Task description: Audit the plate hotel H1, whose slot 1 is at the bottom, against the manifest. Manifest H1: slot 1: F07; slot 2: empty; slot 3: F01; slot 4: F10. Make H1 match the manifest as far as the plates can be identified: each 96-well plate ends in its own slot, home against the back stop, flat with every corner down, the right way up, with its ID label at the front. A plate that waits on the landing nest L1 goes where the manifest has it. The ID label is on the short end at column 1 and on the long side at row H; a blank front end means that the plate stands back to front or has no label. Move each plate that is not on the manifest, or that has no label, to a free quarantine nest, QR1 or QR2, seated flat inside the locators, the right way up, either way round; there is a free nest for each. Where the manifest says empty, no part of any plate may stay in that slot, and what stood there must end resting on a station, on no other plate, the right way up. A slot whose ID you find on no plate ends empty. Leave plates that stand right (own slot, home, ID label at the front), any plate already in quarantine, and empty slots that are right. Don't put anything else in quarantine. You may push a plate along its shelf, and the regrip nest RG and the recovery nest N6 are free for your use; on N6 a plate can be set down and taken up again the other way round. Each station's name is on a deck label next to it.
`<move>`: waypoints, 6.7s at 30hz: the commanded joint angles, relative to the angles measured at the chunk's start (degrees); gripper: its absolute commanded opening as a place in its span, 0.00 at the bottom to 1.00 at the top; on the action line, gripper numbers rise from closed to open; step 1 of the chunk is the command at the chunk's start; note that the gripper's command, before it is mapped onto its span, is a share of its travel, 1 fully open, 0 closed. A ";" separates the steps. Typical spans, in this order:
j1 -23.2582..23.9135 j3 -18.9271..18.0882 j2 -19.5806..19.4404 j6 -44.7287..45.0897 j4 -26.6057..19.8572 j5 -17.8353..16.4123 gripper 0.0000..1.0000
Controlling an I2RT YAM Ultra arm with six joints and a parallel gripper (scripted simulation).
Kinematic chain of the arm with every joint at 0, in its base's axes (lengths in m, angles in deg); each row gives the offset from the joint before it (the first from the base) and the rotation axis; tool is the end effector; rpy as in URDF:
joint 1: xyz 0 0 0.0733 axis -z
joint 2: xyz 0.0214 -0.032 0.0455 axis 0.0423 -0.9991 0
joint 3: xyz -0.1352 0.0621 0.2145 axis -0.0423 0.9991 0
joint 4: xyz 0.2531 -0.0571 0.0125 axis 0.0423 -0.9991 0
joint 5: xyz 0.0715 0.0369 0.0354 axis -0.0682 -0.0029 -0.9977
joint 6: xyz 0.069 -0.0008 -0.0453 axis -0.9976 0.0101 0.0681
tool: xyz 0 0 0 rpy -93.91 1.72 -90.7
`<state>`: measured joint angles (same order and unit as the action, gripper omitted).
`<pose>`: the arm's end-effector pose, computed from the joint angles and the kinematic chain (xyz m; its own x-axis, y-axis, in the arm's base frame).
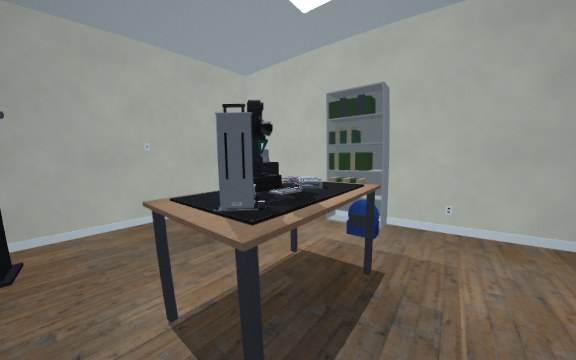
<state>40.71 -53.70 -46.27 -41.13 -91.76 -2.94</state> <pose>0.2630 -0.2064 0.2653 -0.9884 -0.1507 -0.0202 -0.1502 0.9884 -0.0231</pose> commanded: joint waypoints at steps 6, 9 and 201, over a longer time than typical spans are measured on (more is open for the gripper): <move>3.74 -0.05 1.01 -6.92 0.26 -0.70 1.00; 5.45 -0.11 0.95 -9.22 0.25 -0.77 1.00; 11.16 30.47 -7.38 -38.70 39.08 -1.00 1.00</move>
<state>51.90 -22.97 -54.12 -79.73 -54.01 -3.88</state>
